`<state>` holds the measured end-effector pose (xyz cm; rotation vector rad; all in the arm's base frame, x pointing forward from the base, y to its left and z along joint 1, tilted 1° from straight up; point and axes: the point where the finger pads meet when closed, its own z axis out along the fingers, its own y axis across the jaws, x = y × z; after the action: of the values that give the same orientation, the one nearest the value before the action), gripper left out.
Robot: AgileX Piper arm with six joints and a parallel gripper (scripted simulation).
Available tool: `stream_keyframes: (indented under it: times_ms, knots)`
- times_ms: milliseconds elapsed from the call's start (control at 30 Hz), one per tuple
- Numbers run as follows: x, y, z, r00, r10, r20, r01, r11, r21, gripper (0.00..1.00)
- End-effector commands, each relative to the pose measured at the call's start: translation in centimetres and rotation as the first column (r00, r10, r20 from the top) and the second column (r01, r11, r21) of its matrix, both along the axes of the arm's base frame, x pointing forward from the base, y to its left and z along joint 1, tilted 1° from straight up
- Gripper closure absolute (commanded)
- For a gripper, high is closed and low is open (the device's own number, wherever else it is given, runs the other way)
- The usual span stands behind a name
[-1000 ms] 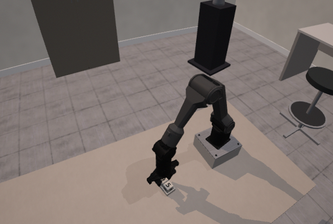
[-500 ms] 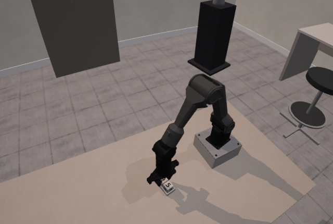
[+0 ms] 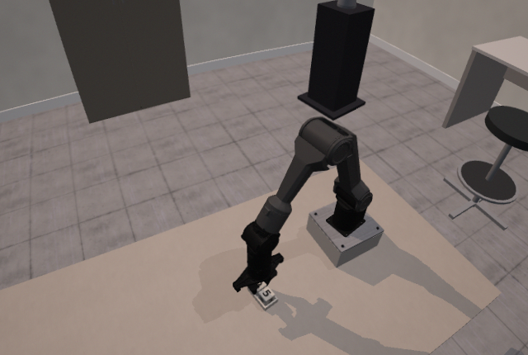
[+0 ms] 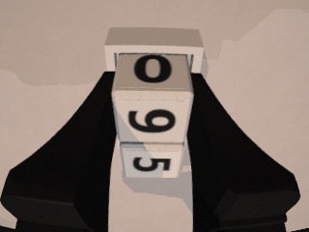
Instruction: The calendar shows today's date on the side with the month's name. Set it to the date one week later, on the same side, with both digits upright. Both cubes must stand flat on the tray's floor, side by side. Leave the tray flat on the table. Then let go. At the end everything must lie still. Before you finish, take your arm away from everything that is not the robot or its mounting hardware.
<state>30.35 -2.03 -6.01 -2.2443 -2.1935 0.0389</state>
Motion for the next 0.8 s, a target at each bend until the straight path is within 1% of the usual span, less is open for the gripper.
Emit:
stream_keyframes:
  times_ms: [0,667,767]
  knots:
    - [-0.05,-0.03,-0.06,1.0,-0.001,-0.001,0.001,1.0,0.0,0.62]
    - [-0.04,-0.03,-0.04,1.0,-0.001,-0.001,0.001,1.0,0.0,0.62]
    - [0.09,-0.03,0.48,1.0,-0.001,0.004,0.001,1.0,-0.001,0.62]
